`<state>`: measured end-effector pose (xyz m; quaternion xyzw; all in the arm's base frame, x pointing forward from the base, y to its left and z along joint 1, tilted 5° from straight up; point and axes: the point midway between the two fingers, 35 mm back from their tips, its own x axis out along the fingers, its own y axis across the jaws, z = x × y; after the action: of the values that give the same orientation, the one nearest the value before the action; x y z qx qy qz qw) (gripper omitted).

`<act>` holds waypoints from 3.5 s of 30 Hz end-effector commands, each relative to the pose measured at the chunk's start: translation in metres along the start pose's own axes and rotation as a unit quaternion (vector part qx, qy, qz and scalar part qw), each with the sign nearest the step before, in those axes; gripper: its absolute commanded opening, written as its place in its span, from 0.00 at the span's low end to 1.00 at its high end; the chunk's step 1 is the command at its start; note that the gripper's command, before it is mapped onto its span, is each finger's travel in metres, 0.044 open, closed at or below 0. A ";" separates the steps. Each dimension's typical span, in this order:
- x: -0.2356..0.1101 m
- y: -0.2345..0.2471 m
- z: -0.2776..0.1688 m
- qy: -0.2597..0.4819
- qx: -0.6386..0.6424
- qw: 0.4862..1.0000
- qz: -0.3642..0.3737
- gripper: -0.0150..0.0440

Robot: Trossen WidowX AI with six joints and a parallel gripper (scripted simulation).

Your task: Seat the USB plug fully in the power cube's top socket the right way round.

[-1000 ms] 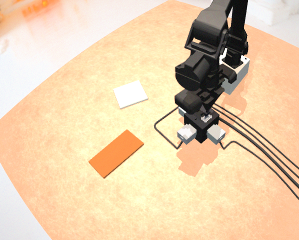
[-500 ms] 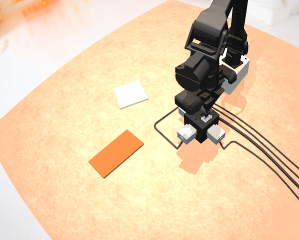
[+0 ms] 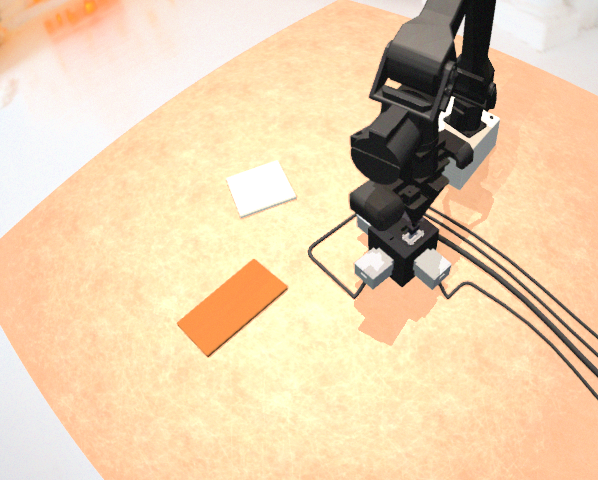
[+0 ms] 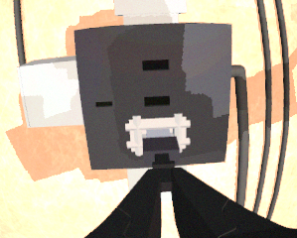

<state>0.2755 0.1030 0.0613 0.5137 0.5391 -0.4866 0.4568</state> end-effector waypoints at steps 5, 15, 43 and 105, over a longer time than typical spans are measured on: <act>0.002 0.000 -0.001 0.002 -0.001 1.000 0.000 0.25; 0.003 0.000 -0.001 0.002 -0.001 1.000 0.000 0.25; 0.006 0.000 0.000 0.002 -0.001 1.000 0.000 0.25; 0.013 0.000 0.000 0.002 -0.001 1.000 0.000 0.25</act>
<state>0.2752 0.1040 0.0509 0.5144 0.5398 -0.4844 0.4575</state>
